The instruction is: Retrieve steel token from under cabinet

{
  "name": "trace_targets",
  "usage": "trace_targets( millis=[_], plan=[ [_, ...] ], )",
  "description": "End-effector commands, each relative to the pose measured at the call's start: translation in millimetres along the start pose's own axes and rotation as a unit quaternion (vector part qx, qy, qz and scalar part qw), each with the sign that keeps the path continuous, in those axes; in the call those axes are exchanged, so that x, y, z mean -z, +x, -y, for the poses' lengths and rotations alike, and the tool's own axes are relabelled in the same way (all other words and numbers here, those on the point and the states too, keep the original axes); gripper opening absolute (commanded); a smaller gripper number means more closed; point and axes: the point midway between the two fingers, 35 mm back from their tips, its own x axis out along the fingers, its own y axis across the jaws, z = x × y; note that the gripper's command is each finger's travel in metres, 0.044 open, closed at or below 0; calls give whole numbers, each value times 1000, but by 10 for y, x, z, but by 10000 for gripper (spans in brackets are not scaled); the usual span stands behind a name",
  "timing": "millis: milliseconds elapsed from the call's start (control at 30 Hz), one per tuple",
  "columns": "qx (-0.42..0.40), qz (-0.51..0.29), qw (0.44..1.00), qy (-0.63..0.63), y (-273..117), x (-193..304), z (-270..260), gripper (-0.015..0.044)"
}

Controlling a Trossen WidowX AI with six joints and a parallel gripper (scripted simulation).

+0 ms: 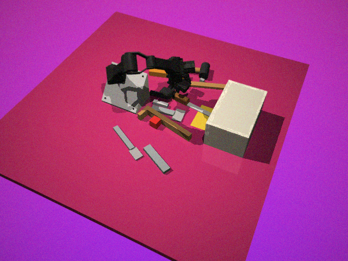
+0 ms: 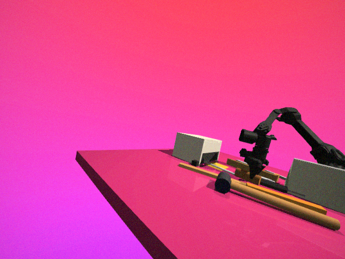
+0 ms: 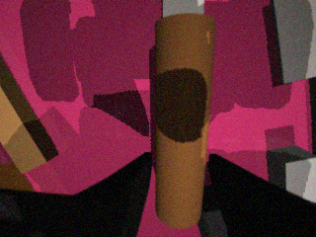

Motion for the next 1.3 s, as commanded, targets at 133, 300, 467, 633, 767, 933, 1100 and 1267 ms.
trace_targets(
  millis=[133, 300, 467, 633, 767, 933, 1100, 1267],
  plan=[
    [9, -12, 1000, -1, 25, 3, 3, 270],
    [16, -21, 1000, -3, 78, 8, 14, 270],
    [16, -21, 1000, -3, 84, -2, 12, 270],
    [16, -20, 1000, 0, 112, -57, -2, 270],
    [16, -20, 1000, 1, 122, -78, -7, 270],
    [13, -20, 1000, 3, 94, -57, -1, 139],
    [13, -20, 1000, 3, 94, -57, -1, 105],
    [13, -20, 1000, 3, 94, -57, -1, 33]
  ],
)
